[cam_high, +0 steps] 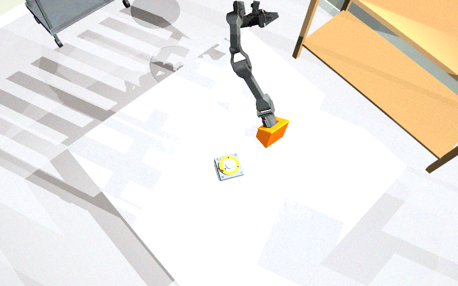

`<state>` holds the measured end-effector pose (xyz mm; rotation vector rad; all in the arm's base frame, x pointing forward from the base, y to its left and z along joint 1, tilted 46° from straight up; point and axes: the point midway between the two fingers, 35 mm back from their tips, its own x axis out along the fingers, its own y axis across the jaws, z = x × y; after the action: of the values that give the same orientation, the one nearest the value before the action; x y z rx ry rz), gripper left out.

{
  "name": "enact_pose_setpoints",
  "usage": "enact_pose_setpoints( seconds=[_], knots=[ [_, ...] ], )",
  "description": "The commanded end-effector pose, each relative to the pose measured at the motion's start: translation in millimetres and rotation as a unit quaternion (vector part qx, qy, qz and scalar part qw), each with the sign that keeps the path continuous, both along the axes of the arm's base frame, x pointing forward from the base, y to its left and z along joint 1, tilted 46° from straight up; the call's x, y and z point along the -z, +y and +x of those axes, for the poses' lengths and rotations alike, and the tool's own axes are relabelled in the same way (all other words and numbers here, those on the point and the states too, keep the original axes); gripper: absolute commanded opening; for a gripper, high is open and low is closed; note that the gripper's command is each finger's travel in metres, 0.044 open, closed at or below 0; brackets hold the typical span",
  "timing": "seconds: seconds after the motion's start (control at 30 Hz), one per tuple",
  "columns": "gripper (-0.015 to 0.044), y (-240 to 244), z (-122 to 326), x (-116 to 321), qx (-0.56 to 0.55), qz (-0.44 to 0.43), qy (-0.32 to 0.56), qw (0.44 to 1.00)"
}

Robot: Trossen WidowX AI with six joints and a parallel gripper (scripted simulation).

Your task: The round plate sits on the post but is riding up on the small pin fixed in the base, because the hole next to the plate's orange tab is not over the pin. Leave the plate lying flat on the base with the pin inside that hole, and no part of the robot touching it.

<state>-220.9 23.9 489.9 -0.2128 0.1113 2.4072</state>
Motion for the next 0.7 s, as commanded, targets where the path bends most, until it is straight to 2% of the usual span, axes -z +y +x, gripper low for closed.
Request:
enact_pose_setpoints(
  seconds=[0.0, 0.23, 0.33, 0.47, 0.67],
  knots=[
    [0.0374, -2, -1, 0, -0.005, 0.000, -0.001, 1.000],
    [0.0190, -101, -15, 21, -0.186, 0.002, -0.029, 0.982],
    [0.0111, -117, -12, 33, -0.228, 0.004, -0.052, 0.972],
    [0.0006, -182, 4, 52, -0.336, 0.027, -0.083, 0.938],
    [0.0000, -252, 41, 76, -0.453, 0.055, -0.115, 0.882]
  ],
)
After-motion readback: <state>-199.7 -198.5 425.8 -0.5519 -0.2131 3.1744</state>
